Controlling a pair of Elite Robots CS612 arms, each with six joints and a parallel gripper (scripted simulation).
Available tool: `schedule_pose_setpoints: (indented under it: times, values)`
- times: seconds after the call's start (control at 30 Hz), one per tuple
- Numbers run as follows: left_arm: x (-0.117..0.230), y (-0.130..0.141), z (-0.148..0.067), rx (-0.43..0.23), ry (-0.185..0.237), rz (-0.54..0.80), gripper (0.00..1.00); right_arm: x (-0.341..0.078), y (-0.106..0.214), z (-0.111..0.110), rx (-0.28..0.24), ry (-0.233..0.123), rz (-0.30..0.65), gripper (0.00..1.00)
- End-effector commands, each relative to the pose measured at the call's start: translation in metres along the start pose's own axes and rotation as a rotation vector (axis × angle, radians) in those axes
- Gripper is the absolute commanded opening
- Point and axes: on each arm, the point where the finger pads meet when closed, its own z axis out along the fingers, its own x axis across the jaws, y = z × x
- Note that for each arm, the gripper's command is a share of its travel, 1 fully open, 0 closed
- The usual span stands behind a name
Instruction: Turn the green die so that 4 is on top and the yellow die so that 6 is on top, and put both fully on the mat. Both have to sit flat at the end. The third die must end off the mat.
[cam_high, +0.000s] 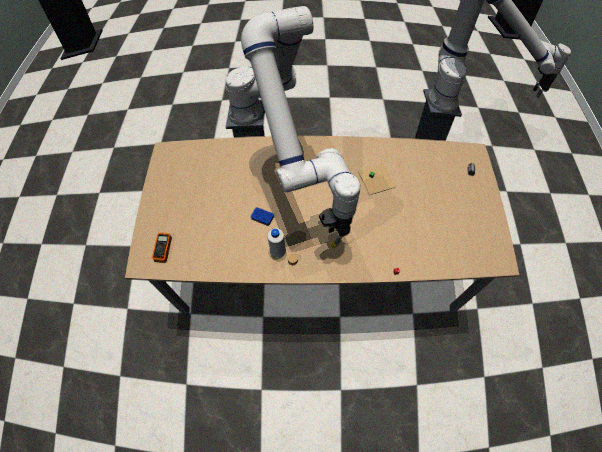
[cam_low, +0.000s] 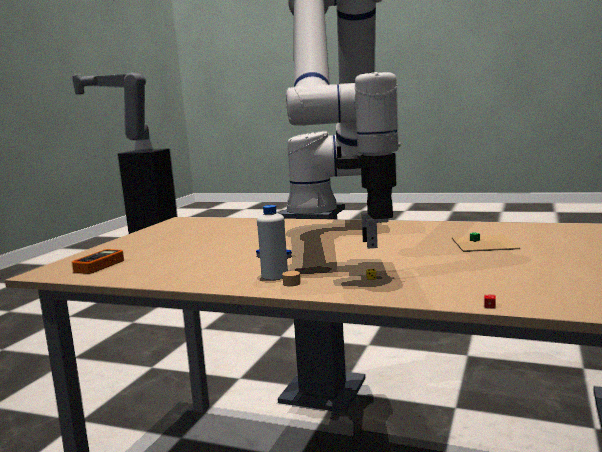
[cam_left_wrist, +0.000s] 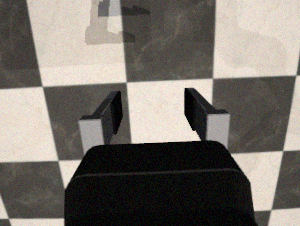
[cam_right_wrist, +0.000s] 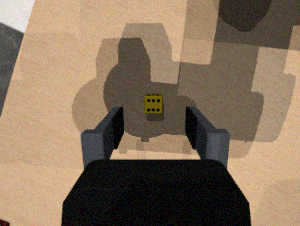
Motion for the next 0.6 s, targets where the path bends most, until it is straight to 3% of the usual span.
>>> schedule_pose_setpoints:
  times: [0.0, 0.07, 0.1, 0.57]
  values:
    - [-0.0001, 0.0005, -0.0007, -0.001, 0.000, 0.000, 1.00, -0.0009, 0.0002, -0.0012, 0.000, -0.003, -0.018, 1.00]
    - [-0.0001, 0.0005, -0.0007, -0.001, 0.000, 0.000, 1.00, -0.0009, 0.0002, -0.0011, 0.000, -0.003, -0.019, 1.00]
    - [-0.0001, 0.0005, -0.0007, -0.001, 0.000, 0.000, 1.00, -0.0009, 0.0002, -0.0011, 0.000, -0.003, -0.019, 0.70]
    - [-0.0001, 0.0005, -0.0007, -0.001, 0.000, 0.000, 1.00, -0.0009, 0.0002, -0.0011, 0.000, -0.003, -0.019, 0.70]
